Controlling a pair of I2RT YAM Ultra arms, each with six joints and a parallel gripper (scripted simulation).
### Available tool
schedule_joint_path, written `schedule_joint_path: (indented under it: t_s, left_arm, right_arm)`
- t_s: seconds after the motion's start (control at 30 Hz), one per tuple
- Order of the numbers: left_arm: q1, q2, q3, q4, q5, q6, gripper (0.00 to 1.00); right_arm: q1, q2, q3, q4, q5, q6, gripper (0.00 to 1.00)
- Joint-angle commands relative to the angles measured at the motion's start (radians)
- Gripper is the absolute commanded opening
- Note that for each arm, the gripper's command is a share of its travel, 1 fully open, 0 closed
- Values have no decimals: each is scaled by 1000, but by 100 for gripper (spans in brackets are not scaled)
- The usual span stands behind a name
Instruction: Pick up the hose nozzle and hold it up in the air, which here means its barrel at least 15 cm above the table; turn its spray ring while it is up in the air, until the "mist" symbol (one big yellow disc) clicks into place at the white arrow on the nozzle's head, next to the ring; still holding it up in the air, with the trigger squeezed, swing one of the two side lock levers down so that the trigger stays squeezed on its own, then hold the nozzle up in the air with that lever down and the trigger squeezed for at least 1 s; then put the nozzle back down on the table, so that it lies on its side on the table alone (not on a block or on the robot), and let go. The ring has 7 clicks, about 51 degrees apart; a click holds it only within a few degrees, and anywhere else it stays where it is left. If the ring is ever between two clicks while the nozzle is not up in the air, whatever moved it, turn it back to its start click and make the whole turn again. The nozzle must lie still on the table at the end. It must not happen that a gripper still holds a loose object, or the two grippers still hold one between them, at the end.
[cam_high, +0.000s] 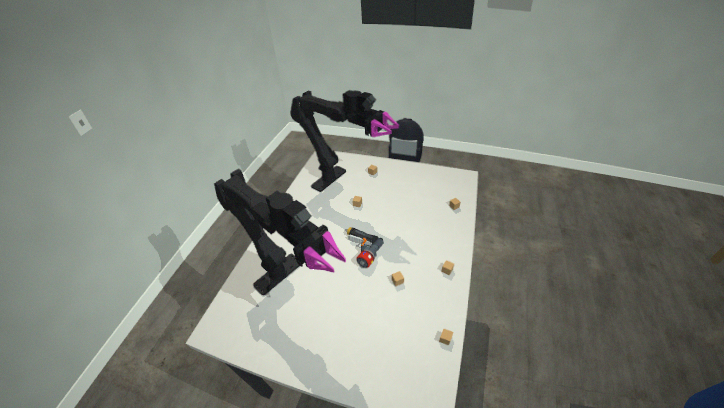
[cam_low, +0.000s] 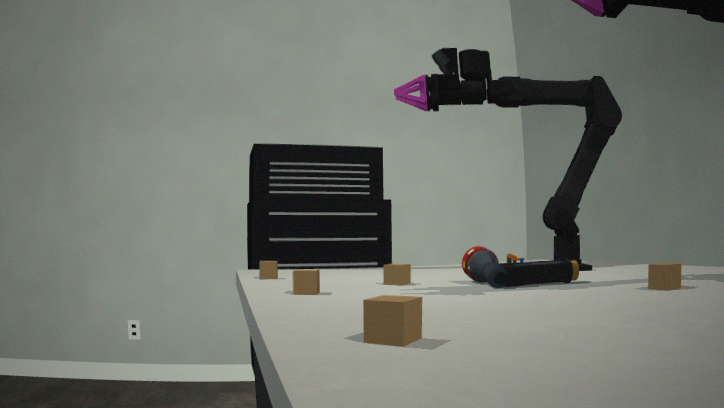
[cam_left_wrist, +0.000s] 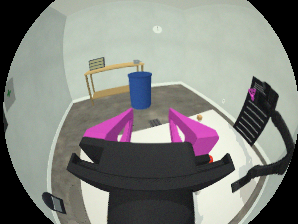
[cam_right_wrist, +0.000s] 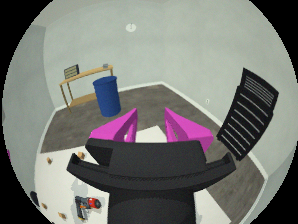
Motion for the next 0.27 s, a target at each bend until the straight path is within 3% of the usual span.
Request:
schedule_joint_path:
  t_s: [0.0,0.23]
  left_arm:
    - [-3,-9,50,19,-4,8,50]
    - [-4,-9,53,20,-4,8,50]
  right_arm:
    - [-2,-35,5,1,-1,3,38]
    - [-3,-37,11,23,-2,3,38]
